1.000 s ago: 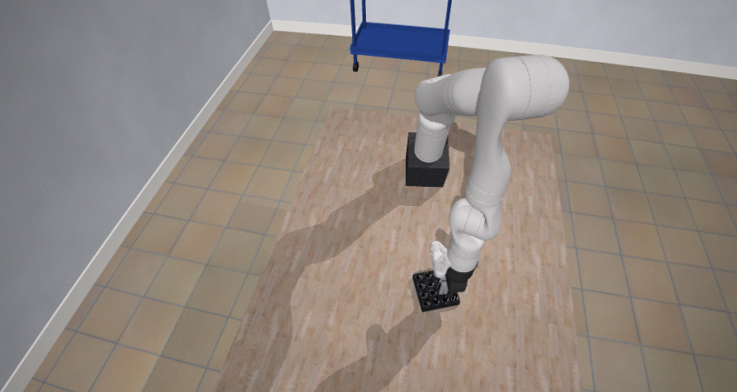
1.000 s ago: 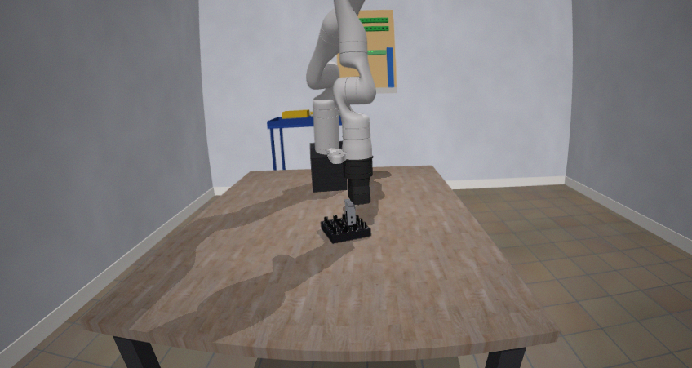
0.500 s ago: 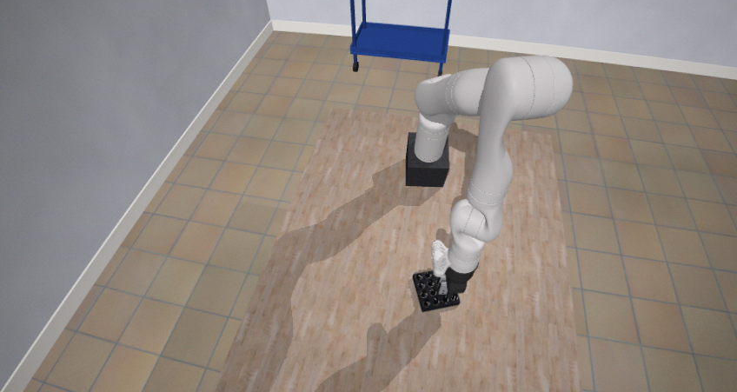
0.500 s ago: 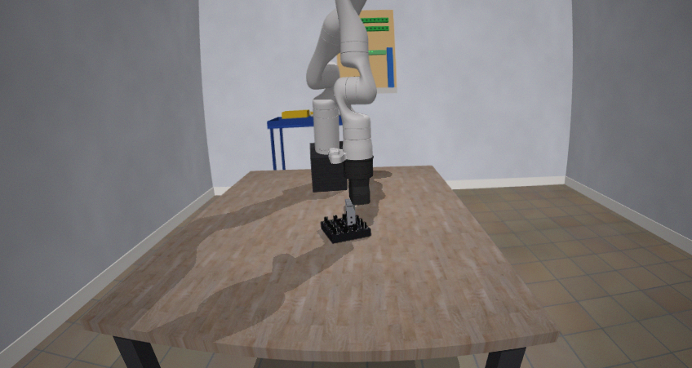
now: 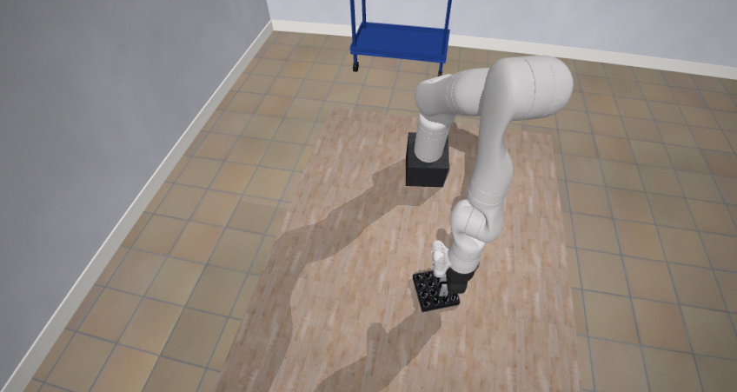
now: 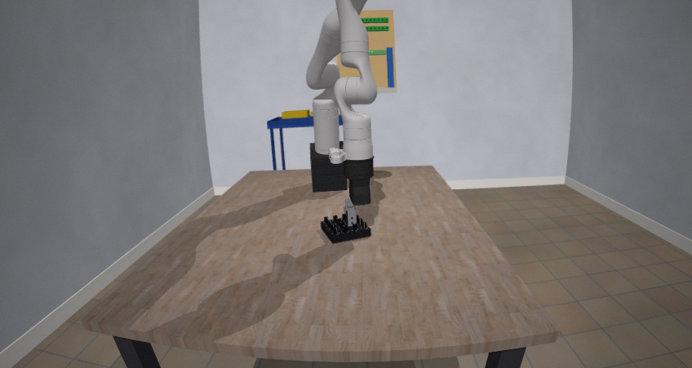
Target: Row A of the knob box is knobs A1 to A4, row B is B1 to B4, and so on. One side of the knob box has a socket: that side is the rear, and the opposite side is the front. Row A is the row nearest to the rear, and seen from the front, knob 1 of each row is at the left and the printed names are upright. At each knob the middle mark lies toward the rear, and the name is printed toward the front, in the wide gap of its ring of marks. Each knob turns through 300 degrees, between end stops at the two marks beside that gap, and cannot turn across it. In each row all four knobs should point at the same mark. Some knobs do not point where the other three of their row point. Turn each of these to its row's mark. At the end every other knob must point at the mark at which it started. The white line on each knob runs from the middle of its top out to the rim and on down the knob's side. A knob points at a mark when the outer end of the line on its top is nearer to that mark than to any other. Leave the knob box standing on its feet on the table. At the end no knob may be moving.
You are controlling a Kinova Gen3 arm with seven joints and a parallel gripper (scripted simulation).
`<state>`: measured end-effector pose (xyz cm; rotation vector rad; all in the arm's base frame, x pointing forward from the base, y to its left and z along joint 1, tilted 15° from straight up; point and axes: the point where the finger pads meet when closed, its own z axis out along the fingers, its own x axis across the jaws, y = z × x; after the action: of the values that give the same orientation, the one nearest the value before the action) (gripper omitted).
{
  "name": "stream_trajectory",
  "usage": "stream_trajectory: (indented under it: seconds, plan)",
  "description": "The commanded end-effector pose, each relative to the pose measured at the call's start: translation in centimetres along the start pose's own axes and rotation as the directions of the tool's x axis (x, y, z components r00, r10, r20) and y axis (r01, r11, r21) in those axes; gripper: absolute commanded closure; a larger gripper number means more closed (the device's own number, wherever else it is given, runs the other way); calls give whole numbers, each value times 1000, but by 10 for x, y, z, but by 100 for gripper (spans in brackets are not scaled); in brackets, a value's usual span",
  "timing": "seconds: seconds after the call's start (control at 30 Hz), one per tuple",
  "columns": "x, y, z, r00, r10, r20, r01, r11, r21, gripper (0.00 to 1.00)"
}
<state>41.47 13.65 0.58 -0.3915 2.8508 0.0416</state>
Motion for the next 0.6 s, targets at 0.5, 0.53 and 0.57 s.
stream_trajectory:
  seconds: [0.5,0.53,0.57]
  plan:
    - [0,0,-2,1000,17,-1,-17,1000,0,54]
    - [0,0,-4,1000,18,-1,-18,1000,0,54]
    - [0,1,-6,1000,18,1,-18,1000,-1,54]
